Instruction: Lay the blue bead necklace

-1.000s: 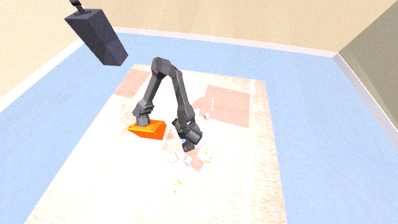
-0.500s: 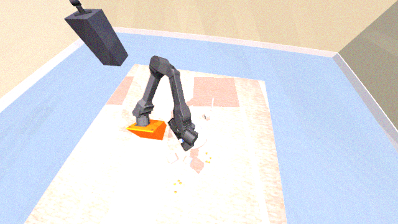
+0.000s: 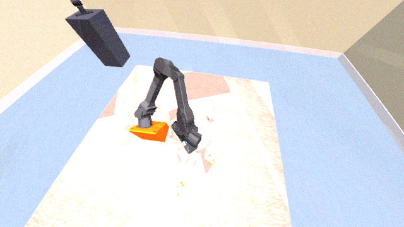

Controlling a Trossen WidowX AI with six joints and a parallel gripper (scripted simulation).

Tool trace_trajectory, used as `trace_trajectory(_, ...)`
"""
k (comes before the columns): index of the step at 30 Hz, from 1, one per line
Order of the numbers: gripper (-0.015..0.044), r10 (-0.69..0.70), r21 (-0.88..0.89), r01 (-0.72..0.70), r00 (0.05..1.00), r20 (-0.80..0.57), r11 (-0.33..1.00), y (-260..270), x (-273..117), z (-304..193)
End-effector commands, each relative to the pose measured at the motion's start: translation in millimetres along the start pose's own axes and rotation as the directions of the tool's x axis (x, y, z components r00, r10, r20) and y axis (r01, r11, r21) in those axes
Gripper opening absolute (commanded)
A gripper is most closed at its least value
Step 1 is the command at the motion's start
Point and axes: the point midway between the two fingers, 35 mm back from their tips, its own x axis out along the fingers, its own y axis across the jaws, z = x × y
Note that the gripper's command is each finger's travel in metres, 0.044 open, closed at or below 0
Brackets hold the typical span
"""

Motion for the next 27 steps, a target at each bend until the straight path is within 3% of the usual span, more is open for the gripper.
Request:
trace_trajectory(1,0.0310,0.008,0.011,-0.008,1.000,0.002,1.000,3,8,-2)
trace_trajectory(17,0.0310,0.013,0.014,-0.013,1.000,0.003,1.000,5,23,-3)
trace_trajectory(25,0.0100,0.008,0.006,-0.008,1.000,0.001,1.000,3,22,-2)
trace_trajectory(27,0.0087,0.008,0.006,-0.008,1.000,0.001,1.000,3,22,-2)
